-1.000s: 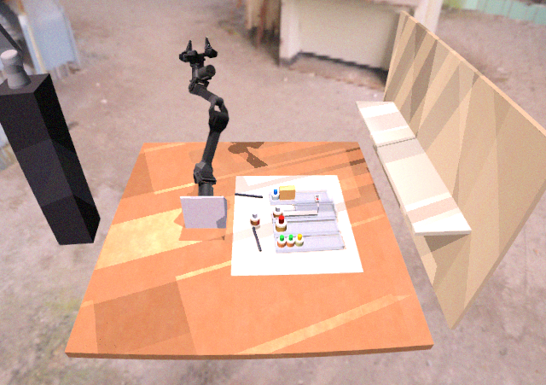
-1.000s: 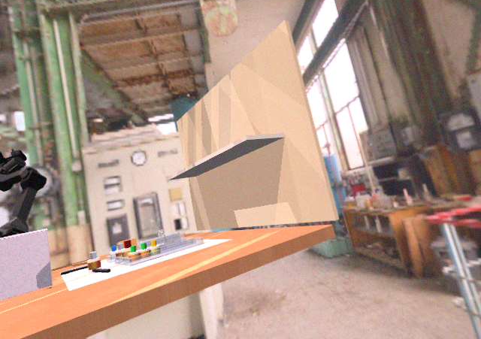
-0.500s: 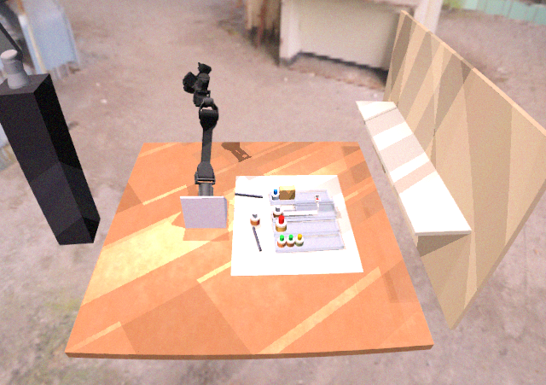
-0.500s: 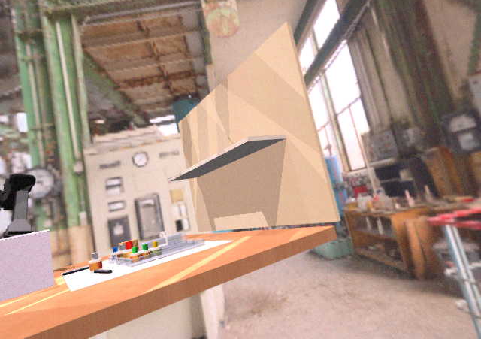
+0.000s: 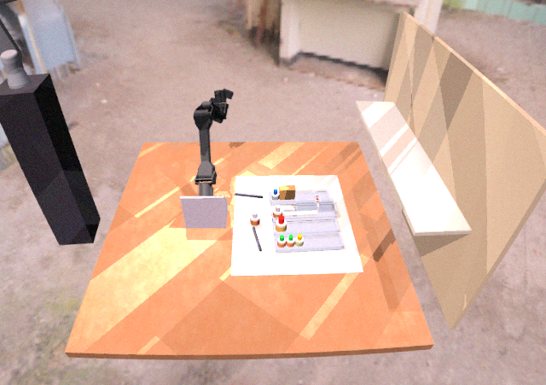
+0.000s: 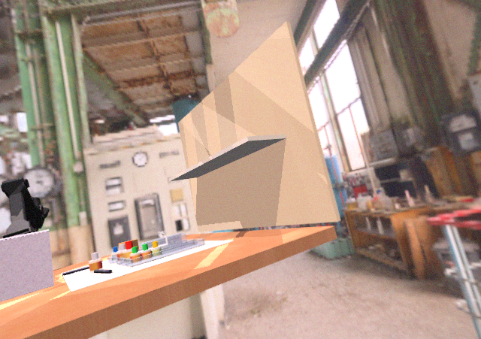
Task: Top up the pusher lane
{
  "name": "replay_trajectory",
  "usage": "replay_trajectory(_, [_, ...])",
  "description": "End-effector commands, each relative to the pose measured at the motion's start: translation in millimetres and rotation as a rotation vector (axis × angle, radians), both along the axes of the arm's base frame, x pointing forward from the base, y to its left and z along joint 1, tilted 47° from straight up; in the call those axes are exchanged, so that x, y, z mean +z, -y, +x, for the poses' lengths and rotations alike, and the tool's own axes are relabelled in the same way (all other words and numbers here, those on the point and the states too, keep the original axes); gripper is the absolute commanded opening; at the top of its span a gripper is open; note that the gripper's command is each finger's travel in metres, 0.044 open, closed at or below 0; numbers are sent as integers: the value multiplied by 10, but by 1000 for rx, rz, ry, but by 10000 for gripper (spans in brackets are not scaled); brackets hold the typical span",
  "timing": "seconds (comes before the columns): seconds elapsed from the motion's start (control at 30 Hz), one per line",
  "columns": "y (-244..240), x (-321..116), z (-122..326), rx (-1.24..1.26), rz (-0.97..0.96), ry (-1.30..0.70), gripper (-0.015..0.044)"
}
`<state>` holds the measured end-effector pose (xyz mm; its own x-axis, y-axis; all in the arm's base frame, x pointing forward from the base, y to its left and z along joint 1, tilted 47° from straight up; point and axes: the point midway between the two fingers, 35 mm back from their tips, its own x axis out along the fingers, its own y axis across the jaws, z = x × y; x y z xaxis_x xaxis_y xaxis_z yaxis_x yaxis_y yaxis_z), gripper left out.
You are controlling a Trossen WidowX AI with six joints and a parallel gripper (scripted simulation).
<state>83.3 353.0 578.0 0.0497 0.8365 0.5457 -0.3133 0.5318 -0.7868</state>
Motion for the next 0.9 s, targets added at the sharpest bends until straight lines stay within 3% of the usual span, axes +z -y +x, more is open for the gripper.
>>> replay_trajectory(0.0, [-132, -393, 517, -95, -133, -60, 440])
replay_trajectory(0.4, [244, -1729, 2160, -407, -485, -368, 440])
replay_trajectory(0.63, [931, -2536, 2880, -572, -630, -626, 440])
replay_trajectory(0.87, [1815, -3332, 3285, -710, -721, -934, 440])
